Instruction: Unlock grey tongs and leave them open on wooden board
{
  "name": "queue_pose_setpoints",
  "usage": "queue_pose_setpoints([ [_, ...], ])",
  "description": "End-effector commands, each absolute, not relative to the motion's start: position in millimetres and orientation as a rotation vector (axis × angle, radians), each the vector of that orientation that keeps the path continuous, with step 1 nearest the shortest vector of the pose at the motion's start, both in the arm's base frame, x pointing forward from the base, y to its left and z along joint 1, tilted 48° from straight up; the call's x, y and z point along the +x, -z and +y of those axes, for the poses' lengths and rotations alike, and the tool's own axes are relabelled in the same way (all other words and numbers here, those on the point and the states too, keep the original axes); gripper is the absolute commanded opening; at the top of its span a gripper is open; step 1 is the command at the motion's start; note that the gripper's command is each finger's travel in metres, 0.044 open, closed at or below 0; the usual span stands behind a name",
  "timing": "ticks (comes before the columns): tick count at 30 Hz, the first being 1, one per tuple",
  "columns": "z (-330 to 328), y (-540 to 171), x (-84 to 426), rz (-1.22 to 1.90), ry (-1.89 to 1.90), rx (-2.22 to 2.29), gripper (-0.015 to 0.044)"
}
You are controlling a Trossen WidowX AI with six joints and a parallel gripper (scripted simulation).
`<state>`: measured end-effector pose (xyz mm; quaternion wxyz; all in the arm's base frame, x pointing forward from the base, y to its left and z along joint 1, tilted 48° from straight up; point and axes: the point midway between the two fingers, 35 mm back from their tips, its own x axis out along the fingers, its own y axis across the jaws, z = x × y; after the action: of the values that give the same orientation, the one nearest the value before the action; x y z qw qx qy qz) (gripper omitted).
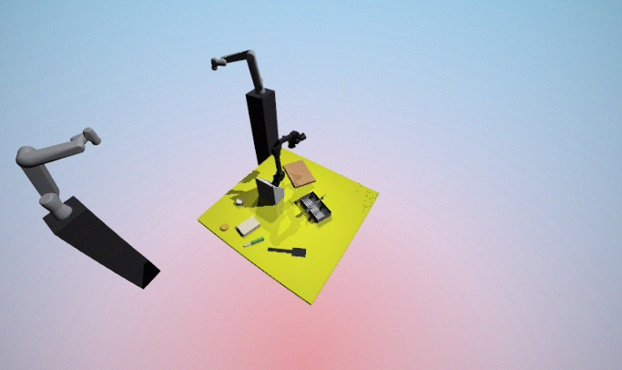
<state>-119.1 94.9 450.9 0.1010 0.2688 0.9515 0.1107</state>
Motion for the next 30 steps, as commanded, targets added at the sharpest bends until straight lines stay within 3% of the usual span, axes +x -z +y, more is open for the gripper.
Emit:
queue_pose_setpoints([
  [1,96.0,-450.8,-118.5,2.807,-0.332,0.796,0.0426],
  [12,152.6,-434.4,-75.4,2.560,-0.504,0.948,0.0440],
  [19,197.3,-416.1,-16.2,2.313,-0.566,1.079,0.0440],
  [30,243.4,-365.0,113.6,1.725,-0.841,0.925,0.0440],
])
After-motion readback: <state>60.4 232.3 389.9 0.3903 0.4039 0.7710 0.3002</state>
